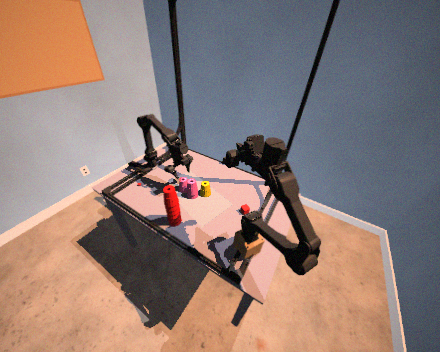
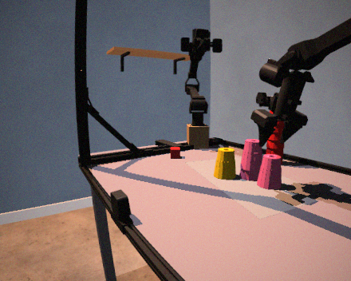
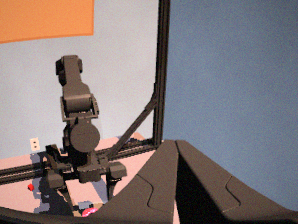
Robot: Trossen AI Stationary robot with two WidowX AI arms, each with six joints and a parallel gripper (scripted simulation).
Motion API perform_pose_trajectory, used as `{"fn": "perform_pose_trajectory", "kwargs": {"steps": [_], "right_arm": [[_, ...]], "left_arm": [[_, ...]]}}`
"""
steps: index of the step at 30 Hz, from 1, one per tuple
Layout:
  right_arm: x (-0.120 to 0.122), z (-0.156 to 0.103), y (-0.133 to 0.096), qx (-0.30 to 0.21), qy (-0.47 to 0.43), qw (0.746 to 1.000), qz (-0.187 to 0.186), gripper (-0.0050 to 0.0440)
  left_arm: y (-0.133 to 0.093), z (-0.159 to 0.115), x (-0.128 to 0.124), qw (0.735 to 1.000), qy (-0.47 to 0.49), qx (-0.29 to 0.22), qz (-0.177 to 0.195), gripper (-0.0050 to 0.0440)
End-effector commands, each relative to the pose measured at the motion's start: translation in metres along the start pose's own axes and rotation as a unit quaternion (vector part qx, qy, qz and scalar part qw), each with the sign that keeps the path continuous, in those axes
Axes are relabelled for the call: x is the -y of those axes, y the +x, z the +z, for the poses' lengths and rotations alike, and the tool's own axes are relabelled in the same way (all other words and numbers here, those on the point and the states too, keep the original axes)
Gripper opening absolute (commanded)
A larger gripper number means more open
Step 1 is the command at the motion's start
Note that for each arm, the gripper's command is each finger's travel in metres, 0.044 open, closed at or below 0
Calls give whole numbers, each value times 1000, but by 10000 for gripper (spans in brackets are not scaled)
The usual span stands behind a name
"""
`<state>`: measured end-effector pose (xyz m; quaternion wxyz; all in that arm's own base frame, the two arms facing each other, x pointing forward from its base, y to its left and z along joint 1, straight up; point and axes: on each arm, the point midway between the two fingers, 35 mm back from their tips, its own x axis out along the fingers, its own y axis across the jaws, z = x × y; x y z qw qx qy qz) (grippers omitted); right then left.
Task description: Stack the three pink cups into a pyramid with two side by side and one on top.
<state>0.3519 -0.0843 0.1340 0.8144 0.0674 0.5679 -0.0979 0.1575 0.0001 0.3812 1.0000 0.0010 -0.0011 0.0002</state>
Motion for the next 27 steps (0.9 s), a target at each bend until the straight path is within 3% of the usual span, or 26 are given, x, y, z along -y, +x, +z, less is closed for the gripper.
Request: {"fn": "perform_pose_trajectory", "kwargs": {"steps": [1, 4, 10, 12, 14, 20, 27], "right_arm": [[-1, 1, -5, 8, 1, 1000, 1, 440], [-4, 4, -24, 43, 5, 999, 8, 440], [-13, 4, -87, 155, 13, 987, 34, 440], [-13, 4, -87, 155, 13, 987, 34, 440], [-15, 0, -110, 193, 7, 980, 40, 440], [-23, -21, -180, 312, -14, 948, 61, 440], [-30, -63, -251, 446, -41, 891, 82, 440]], "left_arm": [[0, 0, 0, 1000, -1, -1, 0, 0], [0, 0, 0, 1000, -1, -1, 0, 0], [0, 0, 0, 1000, -1, -1, 0, 0], [0, 0, 0, 1000, -1, -1, 0, 0], [0, 0, 0, 1000, -1, -1, 0, 0], [0, 0, 0, 1000, -1, -1, 0, 0], [0, 0, 0, 1000, -1, -1, 0, 0]]}}
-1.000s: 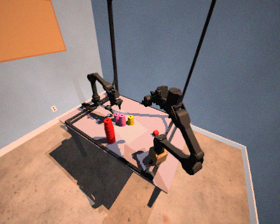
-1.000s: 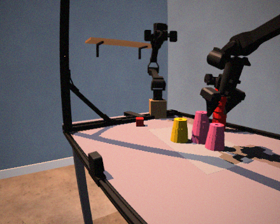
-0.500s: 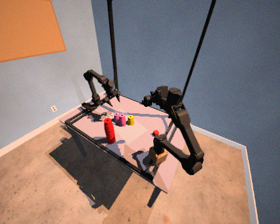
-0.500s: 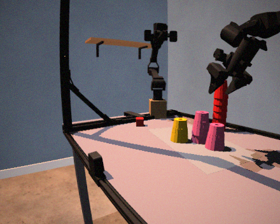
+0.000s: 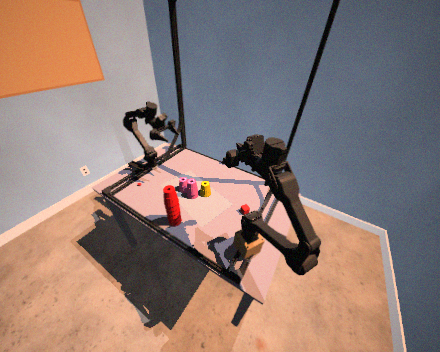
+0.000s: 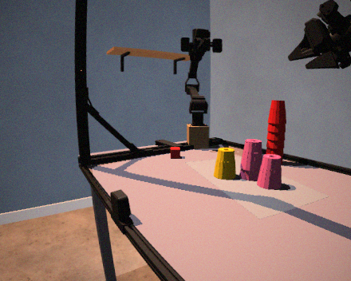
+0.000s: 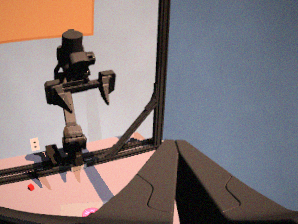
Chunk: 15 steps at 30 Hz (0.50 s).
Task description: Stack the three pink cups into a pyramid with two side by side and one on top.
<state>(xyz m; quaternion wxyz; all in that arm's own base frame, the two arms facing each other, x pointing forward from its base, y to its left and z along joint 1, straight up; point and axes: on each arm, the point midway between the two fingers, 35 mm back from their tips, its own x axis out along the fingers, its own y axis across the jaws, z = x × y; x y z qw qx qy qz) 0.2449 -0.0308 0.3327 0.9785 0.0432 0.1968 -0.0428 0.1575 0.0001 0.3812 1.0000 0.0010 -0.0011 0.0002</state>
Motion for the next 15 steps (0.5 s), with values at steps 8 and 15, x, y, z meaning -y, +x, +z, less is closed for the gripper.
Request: {"fn": "perform_pose_trajectory", "kwargs": {"steps": [8, 15], "right_arm": [[-22, 4, -94, 170, -38, 984, 39, 440], [-25, 3, -106, 192, -47, 979, 43, 440]], "left_arm": [[0, 0, 0, 1000, -1, -1, 0, 0], [0, 0, 0, 1000, -1, -1, 0, 0]]}}
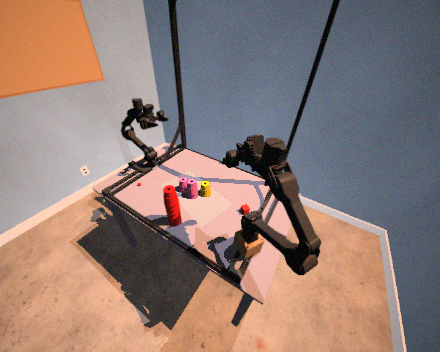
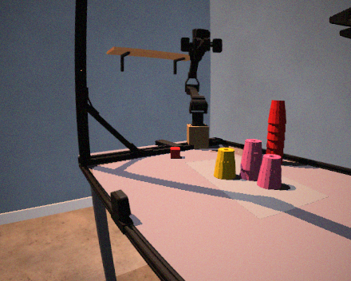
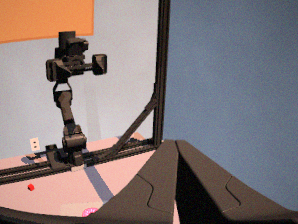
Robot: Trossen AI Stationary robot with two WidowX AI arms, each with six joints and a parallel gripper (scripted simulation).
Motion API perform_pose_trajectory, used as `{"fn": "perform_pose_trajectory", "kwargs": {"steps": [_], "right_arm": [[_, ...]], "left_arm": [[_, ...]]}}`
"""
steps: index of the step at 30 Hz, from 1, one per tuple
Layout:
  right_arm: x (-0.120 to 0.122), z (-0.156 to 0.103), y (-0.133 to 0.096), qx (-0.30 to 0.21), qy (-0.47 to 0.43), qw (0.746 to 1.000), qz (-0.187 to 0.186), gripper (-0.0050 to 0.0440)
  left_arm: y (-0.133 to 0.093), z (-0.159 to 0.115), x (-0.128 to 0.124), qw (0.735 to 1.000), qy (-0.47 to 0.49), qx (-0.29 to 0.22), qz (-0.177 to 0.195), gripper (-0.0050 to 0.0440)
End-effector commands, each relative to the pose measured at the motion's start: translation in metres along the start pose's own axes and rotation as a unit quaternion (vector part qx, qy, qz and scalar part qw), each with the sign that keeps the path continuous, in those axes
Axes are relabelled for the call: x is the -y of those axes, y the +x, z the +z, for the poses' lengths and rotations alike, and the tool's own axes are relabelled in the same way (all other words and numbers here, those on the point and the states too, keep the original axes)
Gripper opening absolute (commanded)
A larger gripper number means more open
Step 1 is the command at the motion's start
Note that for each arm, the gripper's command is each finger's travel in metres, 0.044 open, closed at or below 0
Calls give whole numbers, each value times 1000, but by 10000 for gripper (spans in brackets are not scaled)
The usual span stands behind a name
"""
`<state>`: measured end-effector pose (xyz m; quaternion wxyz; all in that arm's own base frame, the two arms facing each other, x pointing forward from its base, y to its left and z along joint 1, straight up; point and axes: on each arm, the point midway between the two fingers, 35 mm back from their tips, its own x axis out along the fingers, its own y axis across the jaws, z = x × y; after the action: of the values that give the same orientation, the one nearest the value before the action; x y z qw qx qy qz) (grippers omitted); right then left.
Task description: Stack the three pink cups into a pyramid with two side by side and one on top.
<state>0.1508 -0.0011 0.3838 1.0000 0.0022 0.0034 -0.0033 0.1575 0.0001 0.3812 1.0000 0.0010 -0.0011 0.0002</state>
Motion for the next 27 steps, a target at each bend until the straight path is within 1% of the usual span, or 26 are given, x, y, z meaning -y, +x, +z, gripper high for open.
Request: {"fn": "perform_pose_trajectory", "kwargs": {"steps": [1, 2, 4, 9, 13, 17, 19, 21, 24, 27], "right_arm": [[0, -10, 5, -17, -13, 1000, 4, 440], [2, -17, 14, -42, -24, 999, 4, 440], [2, -17, 14, -42, -24, 999, 4, 440], [24, -62, 58, -183, -63, 981, 18, 440], [46, -100, 79, -277, -61, 958, 47, 440], [70, -136, 91, -346, -32, 934, 86, 440], [83, -152, 94, -370, -9, 923, 107, 440], [83, -152, 94, -370, -9, 923, 107, 440], [101, -175, 95, -392, 33, 909, 138, 440], [120, -195, 93, -396, 84, 899, 166, 440]], "left_arm": [[0, 0, 0, 1000, -1, -1, 0, 0], [0, 0, 0, 1000, -1, -1, 0, 0], [0, 0, 0, 1000, -1, -1, 0, 0], [0, 0, 0, 1000, -1, -1, 0, 0], [0, 0, 0, 1000, -1, -1, 0, 0], [0, 0, 0, 1000, -1, -1, 0, 0], [0, 0, 0, 1000, -1, -1, 0, 0], [0, 0, 0, 1000, -1, -1, 0, 0], [0, 0, 0, 1000, -1, -1, 0, 0], [0, 0, 0, 1000, -1, -1, 0, 0]]}}
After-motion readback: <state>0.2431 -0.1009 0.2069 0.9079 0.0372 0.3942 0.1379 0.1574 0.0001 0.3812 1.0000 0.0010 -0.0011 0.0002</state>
